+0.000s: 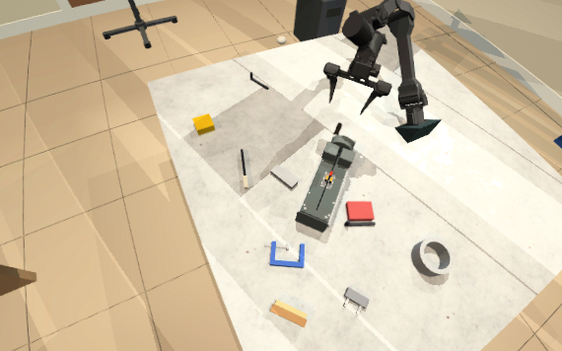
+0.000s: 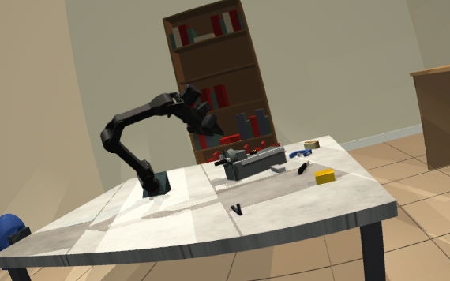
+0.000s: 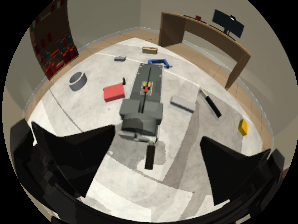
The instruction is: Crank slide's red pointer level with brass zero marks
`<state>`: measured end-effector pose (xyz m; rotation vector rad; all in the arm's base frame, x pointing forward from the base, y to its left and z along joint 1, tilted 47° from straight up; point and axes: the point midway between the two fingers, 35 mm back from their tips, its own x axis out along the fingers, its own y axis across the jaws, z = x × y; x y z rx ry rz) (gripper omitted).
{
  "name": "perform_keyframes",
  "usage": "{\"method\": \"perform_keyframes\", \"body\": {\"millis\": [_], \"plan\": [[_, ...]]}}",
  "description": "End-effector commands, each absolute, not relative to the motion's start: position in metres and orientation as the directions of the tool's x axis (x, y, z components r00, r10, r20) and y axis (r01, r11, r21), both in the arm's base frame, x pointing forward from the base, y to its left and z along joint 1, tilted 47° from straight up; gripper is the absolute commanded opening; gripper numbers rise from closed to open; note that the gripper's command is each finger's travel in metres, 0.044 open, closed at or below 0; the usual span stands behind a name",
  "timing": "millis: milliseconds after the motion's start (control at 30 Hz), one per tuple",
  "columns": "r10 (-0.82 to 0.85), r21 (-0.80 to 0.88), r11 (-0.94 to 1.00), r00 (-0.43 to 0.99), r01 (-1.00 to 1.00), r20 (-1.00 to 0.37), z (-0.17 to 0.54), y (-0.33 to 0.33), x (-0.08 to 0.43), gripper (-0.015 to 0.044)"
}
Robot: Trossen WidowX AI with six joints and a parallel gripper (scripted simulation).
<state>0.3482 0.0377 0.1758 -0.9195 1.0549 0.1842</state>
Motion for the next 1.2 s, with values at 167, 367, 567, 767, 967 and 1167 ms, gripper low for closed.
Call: {"method": "perform_keyframes", "body": {"millis": [167,367,567,767,967,1167], "plan": [[-0.278,-0.556,0.625,0.509,-0.548,-0.814,0.153,0.016,0.345,0.044],[-0.279,-0.558,0.624,0.51,-0.547,-0.813,0.136,-0.002,0.342,0.044],[-0.28,-0.56,0.623,0.512,-0.547,-0.812,0.126,-0.013,0.339,0.044],[-0.28,-0.559,0.623,0.511,-0.547,-0.812,0.12,-0.019,0.338,0.044],[-0.281,-0.559,0.623,0.511,-0.547,-0.812,0.113,-0.026,0.338,0.044],[-0.281,-0.559,0.623,0.511,-0.547,-0.812,0.106,-0.033,0.337,0.044]]}}
